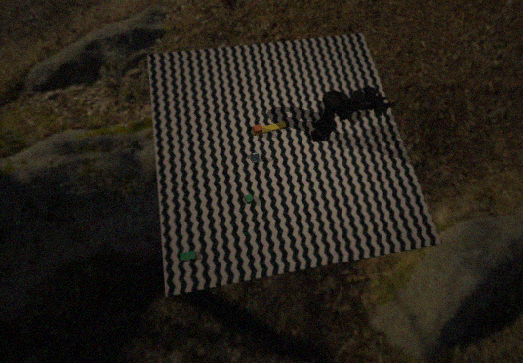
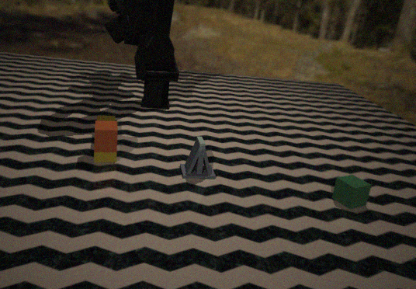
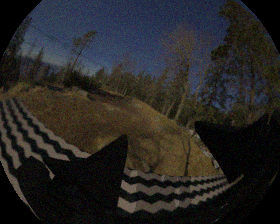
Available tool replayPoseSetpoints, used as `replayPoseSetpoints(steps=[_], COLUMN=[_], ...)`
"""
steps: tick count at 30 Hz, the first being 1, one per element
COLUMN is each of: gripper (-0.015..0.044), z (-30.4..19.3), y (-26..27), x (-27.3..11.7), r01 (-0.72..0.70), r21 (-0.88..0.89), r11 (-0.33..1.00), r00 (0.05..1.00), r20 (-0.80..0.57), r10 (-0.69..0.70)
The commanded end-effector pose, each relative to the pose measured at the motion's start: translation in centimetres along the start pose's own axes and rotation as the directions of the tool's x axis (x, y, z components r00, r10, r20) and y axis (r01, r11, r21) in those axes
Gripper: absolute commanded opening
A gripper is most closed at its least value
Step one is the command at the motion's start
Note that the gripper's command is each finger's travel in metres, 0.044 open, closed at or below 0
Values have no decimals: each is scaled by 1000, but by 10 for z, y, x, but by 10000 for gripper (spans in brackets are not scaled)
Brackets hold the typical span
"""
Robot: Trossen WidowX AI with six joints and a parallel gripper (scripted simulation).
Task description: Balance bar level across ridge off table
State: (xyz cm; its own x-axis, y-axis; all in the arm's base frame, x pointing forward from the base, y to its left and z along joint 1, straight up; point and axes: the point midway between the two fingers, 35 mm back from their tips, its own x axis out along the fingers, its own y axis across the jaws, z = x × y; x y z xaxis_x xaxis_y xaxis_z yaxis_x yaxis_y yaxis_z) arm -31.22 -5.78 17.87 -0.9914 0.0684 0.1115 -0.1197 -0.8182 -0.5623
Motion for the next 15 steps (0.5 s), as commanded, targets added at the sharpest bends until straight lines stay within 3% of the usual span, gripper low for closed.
replayPoseSetpoints(steps=[1,4,15], gripper=[374,315,315], z=[0,6,33], y=[1,14,73], x=[0,0,-8], r01=[-3,-51,-268], r21=[3,44,223], r11=[1000,998,937], r00=[1000,999,963], r20=[0,7,38], r10=[3,50,267])
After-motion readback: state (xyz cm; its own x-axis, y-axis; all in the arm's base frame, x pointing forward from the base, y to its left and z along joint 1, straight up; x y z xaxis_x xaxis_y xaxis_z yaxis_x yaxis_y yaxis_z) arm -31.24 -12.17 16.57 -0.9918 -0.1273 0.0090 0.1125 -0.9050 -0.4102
